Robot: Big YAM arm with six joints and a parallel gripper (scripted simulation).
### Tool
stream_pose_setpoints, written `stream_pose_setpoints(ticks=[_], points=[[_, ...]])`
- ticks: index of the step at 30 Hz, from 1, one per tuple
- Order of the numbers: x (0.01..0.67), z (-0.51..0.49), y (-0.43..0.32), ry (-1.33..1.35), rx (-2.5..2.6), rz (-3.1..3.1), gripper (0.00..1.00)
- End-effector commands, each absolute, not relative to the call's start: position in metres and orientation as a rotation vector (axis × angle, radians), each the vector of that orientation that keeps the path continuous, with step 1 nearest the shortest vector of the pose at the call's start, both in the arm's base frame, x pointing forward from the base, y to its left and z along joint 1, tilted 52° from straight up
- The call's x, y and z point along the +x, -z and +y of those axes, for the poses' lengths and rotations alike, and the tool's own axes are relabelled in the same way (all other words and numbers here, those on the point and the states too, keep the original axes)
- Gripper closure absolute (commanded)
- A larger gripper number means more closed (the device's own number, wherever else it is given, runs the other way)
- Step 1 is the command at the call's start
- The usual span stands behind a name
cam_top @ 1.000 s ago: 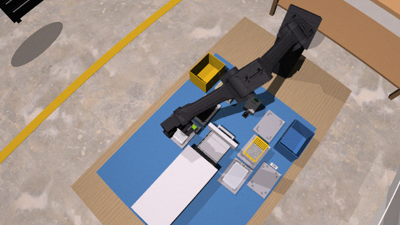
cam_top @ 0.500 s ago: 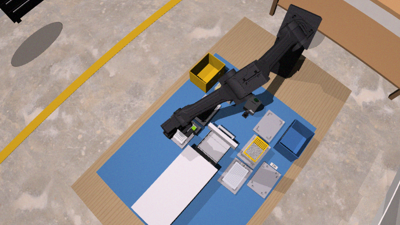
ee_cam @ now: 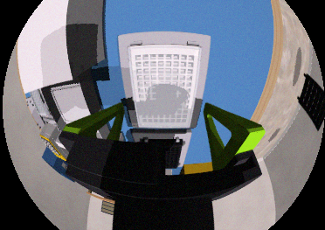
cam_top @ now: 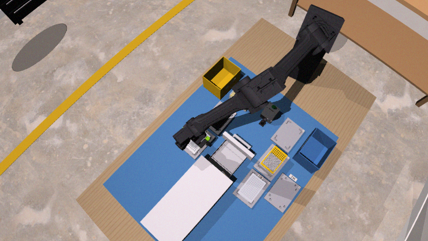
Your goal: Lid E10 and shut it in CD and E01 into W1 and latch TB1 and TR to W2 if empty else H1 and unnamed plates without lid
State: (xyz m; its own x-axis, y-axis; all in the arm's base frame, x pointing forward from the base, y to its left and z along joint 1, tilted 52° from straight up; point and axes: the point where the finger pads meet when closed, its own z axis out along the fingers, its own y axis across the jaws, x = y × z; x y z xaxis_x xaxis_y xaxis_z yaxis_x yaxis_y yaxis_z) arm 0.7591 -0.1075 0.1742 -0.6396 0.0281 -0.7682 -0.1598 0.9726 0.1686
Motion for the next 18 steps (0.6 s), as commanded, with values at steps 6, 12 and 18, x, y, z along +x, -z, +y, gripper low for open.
stream_pose_setpoints(ticks=[6, 12, 18], points=[[0.777, -0.107, -0.182, -0.27, -0.088, 2.214, 0.0], [0.783, -0.101, -0.178, -0.273, -0.095, 2.214, 0.0], [0.788, -0.105, -0.173, -0.269, -0.086, 2.214, 0.0]])
